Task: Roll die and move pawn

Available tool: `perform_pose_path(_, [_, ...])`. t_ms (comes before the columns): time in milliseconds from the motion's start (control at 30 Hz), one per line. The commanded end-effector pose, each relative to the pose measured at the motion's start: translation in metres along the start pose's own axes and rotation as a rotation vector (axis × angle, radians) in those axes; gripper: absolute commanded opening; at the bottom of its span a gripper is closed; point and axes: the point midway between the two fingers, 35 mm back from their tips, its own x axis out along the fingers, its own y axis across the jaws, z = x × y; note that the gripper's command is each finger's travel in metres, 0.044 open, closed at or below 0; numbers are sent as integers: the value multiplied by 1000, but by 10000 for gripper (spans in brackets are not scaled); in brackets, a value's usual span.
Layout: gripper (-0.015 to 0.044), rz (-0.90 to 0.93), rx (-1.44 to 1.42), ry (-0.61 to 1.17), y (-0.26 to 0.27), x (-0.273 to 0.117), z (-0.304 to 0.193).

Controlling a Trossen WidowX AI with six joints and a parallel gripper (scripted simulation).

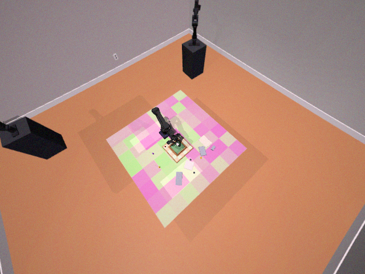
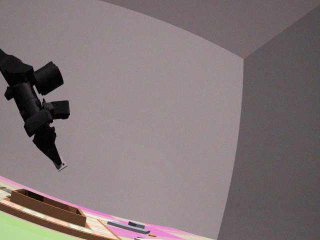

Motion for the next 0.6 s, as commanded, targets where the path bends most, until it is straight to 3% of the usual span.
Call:
perform_pose_path(0, [0, 4, -3, 1, 1, -4, -1])
perform_pose_path(400, [0, 0, 0, 2, 0, -2, -1])
perform_pose_path(567, [131, 0, 0, 2, 0, -2, -1])
